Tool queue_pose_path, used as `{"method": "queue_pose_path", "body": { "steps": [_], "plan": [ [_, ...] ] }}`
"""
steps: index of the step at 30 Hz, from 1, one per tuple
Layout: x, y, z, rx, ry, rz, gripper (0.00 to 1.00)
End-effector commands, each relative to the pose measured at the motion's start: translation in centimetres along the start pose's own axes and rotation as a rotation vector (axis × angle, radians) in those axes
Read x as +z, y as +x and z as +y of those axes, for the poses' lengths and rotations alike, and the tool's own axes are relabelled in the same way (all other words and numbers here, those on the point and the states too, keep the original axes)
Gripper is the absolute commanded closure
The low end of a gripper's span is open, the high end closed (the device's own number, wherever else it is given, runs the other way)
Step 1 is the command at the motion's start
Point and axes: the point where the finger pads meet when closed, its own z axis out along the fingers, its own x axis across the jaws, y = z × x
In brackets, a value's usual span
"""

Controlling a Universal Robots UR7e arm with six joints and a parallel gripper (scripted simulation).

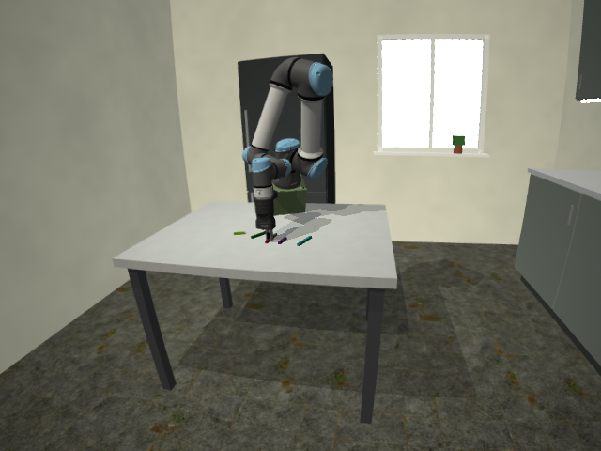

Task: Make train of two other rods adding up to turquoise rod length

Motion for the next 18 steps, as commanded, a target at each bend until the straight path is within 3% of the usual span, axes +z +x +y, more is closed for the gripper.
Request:
{"method": "queue_pose_path", "body": {
  "steps": [1,2,7,11,18],
  "plan": [
    [-0.02,0.0,0.04,0.0,-0.001,0.0,0.7],
    [-0.02,0.0,0.04,0.0,-0.001,0.0,0.64],
    [-0.02,0.0,0.04,0.0,-0.001,0.0,0.58],
    [-0.02,0.0,0.04,0.0,-0.001,0.0,0.46],
    [-0.02,0.0,0.04,0.0,-0.001,0.0,0.46]
  ]
}}
